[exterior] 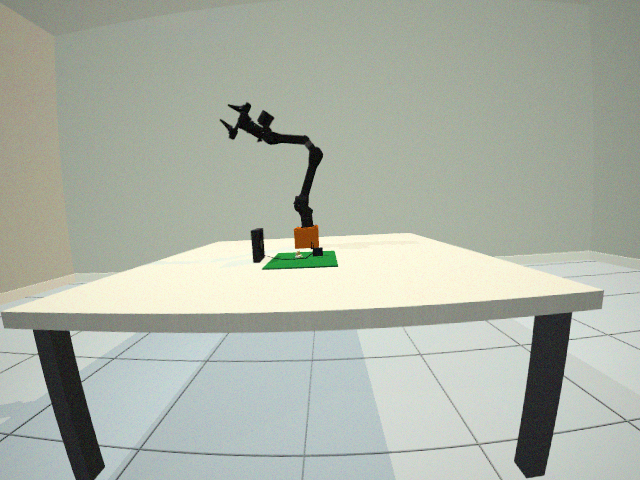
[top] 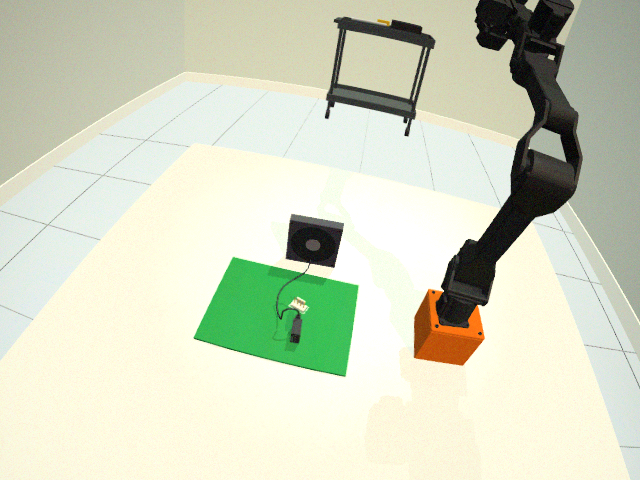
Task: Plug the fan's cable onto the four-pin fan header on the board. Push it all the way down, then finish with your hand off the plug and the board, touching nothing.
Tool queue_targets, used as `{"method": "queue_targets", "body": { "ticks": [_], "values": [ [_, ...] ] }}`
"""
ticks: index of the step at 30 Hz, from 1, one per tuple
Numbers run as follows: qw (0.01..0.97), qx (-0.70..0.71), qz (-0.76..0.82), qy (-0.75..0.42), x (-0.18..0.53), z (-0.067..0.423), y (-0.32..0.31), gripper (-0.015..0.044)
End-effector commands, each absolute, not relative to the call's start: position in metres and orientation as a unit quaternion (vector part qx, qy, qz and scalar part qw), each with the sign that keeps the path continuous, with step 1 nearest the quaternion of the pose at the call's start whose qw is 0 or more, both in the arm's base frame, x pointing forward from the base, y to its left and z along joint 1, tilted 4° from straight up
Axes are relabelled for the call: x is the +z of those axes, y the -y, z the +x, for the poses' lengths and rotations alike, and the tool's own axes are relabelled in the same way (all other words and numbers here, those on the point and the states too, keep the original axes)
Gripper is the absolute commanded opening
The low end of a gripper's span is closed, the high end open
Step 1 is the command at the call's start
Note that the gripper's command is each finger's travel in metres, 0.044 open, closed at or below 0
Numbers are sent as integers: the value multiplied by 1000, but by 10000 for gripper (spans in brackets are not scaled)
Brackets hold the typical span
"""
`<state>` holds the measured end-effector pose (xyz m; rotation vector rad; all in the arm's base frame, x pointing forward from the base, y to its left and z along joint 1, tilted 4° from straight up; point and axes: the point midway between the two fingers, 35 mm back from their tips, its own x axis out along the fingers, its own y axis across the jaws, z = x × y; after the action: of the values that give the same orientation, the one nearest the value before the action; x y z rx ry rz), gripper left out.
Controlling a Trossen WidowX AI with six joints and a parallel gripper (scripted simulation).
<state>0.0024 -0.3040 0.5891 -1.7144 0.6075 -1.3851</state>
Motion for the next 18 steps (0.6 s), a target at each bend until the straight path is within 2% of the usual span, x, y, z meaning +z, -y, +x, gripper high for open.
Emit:
{"method": "queue_targets", "body": {
  "ticks": [1, 7, 18],
  "values": [
    [415, -551, -682, -242, 589, 2, 304, 426],
    [440, -551, -670, -231, 583, 8, 309, 440],
    [735, -489, -454, -122, 499, 106, 358, 440]
  ]
}}
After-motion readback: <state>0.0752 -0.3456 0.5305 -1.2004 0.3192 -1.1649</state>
